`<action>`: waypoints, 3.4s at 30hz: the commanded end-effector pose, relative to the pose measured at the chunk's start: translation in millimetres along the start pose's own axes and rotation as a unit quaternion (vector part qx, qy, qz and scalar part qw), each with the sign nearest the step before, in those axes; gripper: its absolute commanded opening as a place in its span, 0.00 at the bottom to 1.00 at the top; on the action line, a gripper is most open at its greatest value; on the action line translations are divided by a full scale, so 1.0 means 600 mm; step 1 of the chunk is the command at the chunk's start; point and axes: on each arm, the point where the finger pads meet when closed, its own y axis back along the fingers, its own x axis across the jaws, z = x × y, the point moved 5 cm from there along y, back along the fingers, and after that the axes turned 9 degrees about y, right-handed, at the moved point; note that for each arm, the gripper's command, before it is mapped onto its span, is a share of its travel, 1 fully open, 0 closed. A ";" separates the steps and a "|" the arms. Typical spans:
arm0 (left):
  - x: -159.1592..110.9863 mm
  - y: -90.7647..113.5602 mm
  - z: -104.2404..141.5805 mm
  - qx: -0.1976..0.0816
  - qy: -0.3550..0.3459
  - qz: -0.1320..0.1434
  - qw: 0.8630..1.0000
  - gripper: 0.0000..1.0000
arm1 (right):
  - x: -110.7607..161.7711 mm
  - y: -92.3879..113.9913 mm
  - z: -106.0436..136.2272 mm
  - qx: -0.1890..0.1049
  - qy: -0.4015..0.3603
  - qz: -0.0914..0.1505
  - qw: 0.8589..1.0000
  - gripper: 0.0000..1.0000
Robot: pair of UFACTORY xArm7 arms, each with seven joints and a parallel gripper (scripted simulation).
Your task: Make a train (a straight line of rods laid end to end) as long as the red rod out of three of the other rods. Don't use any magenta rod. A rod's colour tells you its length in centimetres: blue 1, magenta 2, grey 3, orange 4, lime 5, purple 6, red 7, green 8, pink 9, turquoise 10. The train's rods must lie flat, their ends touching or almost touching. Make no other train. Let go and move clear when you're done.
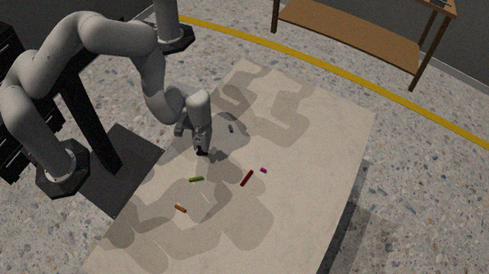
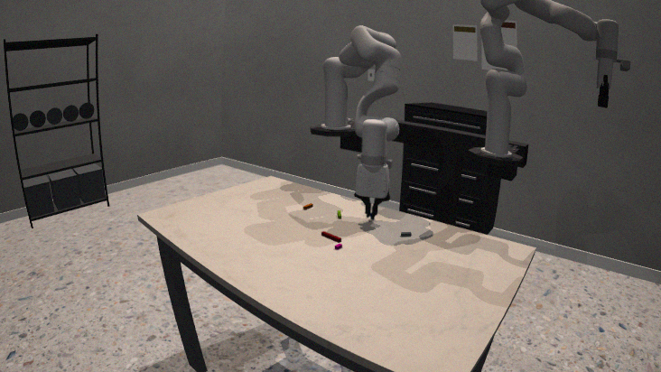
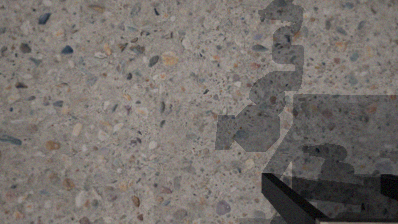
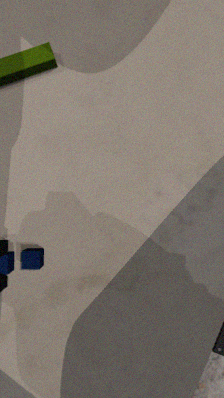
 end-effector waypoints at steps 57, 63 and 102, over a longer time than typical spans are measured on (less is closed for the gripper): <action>0.000 0.003 -0.002 0.002 0.000 0.001 1.000 1.00 | 0.001 -0.015 0.003 -0.002 0.000 0.001 1.000 0.06; 0.000 0.003 -0.002 0.002 0.000 0.001 1.000 1.00 | 0.001 -0.015 0.003 -0.002 0.000 0.001 1.000 0.06; 0.000 0.003 -0.002 0.002 0.000 0.001 1.000 1.00 | 0.002 -0.015 -0.002 -0.002 0.000 0.001 1.000 0.06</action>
